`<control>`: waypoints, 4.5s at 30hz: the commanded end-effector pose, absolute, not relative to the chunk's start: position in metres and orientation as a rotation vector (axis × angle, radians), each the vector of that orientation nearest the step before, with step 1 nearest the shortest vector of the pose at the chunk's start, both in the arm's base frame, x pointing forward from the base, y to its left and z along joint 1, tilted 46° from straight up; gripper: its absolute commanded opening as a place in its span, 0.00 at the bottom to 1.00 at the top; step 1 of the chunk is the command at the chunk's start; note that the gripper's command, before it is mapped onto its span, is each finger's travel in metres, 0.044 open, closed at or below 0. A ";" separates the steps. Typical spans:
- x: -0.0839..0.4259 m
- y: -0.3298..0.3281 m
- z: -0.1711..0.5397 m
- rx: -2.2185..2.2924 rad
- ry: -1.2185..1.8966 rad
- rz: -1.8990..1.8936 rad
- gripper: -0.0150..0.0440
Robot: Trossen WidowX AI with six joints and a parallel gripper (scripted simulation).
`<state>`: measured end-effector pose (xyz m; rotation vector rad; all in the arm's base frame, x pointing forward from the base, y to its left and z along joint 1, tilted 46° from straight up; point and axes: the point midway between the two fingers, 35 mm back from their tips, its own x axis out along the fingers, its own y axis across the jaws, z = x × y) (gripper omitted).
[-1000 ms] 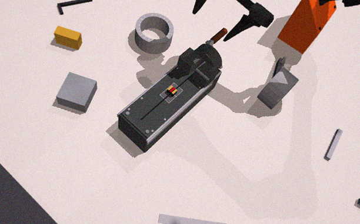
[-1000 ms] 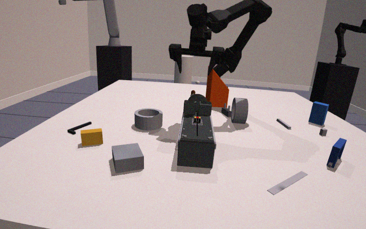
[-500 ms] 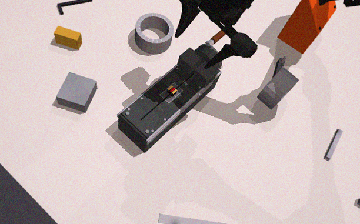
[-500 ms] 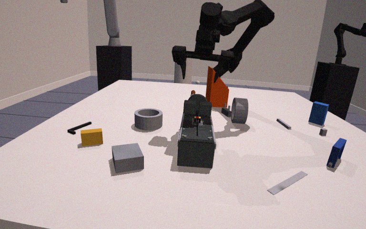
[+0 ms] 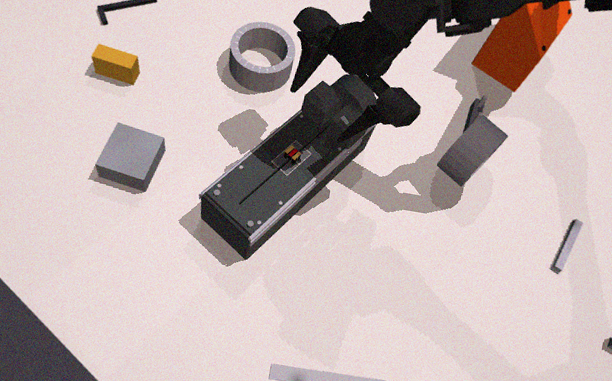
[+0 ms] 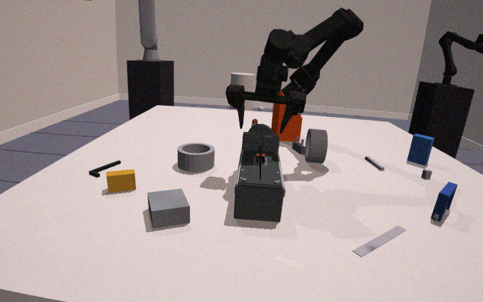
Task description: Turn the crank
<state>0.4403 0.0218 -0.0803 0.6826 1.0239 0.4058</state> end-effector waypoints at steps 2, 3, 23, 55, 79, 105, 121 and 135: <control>0.439 0.021 -0.082 0.688 1.027 0.395 1.00; 0.439 0.021 -0.082 0.688 1.027 0.395 1.00; 0.439 0.021 -0.082 0.688 1.027 0.395 0.56; 0.439 0.022 -0.082 0.685 1.026 0.403 0.43; 0.439 0.022 -0.082 0.685 1.026 0.403 0.56; 0.439 0.022 -0.081 0.686 1.026 0.403 0.25; 0.439 0.022 -0.081 0.686 1.026 0.403 0.88; 0.439 0.022 -0.081 0.686 1.026 0.403 0.56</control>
